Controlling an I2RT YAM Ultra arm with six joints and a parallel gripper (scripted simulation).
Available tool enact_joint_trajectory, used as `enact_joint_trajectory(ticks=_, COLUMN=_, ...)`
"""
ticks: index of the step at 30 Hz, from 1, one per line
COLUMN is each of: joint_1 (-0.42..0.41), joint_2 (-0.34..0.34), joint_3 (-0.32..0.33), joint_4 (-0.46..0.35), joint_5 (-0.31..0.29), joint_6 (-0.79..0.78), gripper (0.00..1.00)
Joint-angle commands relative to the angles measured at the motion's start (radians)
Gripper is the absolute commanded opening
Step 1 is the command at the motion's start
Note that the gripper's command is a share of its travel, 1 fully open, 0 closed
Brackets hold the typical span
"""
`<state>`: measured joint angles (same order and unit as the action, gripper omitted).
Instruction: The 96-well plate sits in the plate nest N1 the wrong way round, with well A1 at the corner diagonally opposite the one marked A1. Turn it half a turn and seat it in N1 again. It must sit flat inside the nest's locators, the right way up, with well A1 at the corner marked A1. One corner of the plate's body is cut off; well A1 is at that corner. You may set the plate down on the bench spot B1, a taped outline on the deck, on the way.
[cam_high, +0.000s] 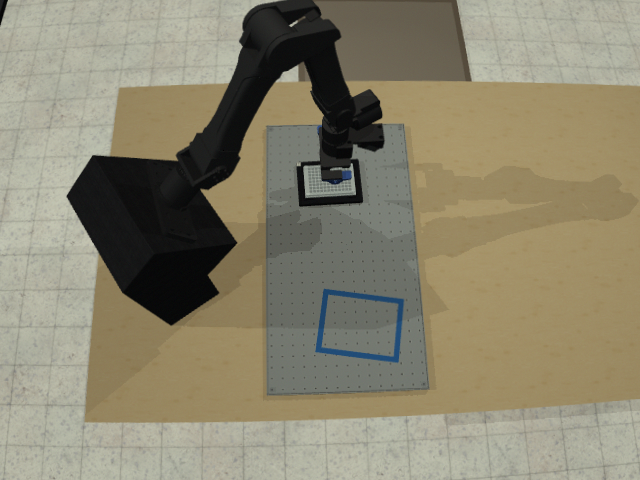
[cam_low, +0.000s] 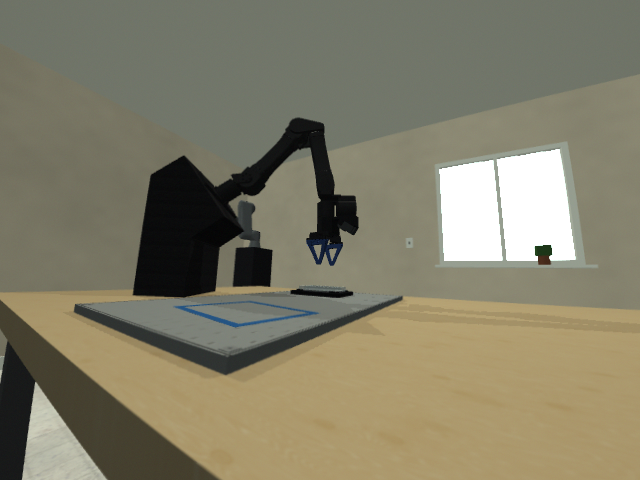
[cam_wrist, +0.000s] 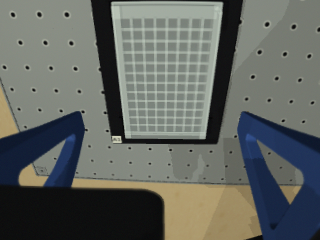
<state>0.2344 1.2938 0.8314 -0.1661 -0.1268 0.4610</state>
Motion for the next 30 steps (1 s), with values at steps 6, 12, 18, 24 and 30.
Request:
enact_joint_trajectory(ticks=6, joint_1=0.0, joint_2=-0.008, joint_3=0.0, joint_4=-0.027, joint_5=0.001, joint_6=-0.006, gripper=1.0)
enact_joint_trajectory(ticks=12, joint_1=0.0, joint_2=-0.007, joint_3=-0.001, joint_4=-0.026, joint_5=0.001, joint_6=-0.005, gripper=1.0)
enact_joint_trajectory(ticks=18, joint_1=0.0, joint_2=-0.007, joint_3=-0.001, joint_4=-0.026, joint_5=0.001, joint_6=-0.005, gripper=1.0)
enact_joint_trajectory(ticks=24, joint_1=0.002, joint_2=0.005, joint_3=0.001, joint_4=-0.015, joint_5=0.003, joint_6=-0.004, gripper=1.0)
enact_joint_trajectory(ticks=30, joint_1=0.006, joint_2=0.045, joint_3=0.005, joint_4=0.021, joint_5=0.007, joint_6=-0.002, gripper=1.0)
